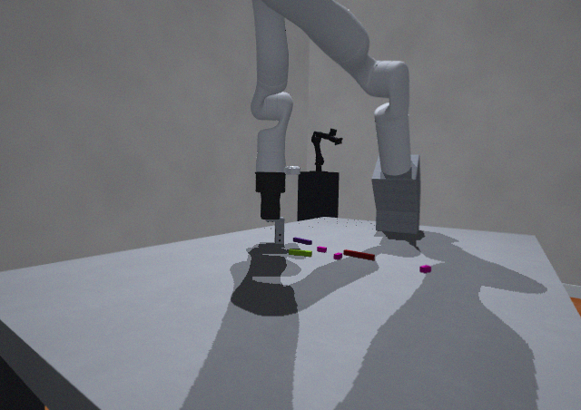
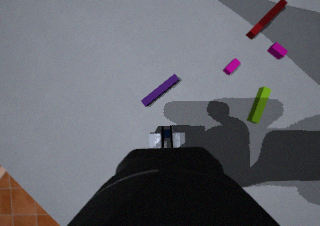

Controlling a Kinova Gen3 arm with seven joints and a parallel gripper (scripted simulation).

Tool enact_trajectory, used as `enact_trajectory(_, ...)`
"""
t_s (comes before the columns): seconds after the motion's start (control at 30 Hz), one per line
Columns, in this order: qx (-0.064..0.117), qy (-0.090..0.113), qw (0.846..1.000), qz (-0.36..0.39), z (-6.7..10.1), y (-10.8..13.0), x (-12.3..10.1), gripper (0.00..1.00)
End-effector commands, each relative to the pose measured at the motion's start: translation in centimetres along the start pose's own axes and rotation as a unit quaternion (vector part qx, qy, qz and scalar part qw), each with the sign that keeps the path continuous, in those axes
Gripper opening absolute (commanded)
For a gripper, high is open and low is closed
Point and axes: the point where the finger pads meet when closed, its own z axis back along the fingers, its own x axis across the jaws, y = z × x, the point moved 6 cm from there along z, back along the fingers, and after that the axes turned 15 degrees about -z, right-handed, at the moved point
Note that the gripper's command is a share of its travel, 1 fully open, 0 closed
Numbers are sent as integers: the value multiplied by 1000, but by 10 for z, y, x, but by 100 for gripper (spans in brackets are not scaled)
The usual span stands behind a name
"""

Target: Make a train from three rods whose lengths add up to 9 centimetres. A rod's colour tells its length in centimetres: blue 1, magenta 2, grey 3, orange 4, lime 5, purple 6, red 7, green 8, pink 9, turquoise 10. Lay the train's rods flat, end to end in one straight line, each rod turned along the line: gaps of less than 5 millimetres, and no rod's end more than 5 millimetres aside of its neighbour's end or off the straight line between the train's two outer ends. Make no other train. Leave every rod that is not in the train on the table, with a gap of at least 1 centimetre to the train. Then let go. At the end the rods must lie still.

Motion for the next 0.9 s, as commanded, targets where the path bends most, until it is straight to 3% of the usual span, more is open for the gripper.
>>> enact_trajectory(0.0, -1, 0, 1000, 0, 0, 0, 0, 24)
enact_trajectory(0.43, -1, 0, 1000, 0, 0, 0, 0, 24)
enact_trajectory(0.57, -1, 0, 1000, 0, 0, 0, 0, 36)
enact_trajectory(0.63, -1, 0, 1000, 0, 0, 0, 0, 36)
enact_trajectory(0.67, -1, 0, 1000, 0, 0, 0, 0, 42)
enact_trajectory(0.8, -1, 0, 1000, 0, 0, 0, 0, 42)
enact_trajectory(0.87, -1, 0, 1000, 0, 0, 0, 0, 48)
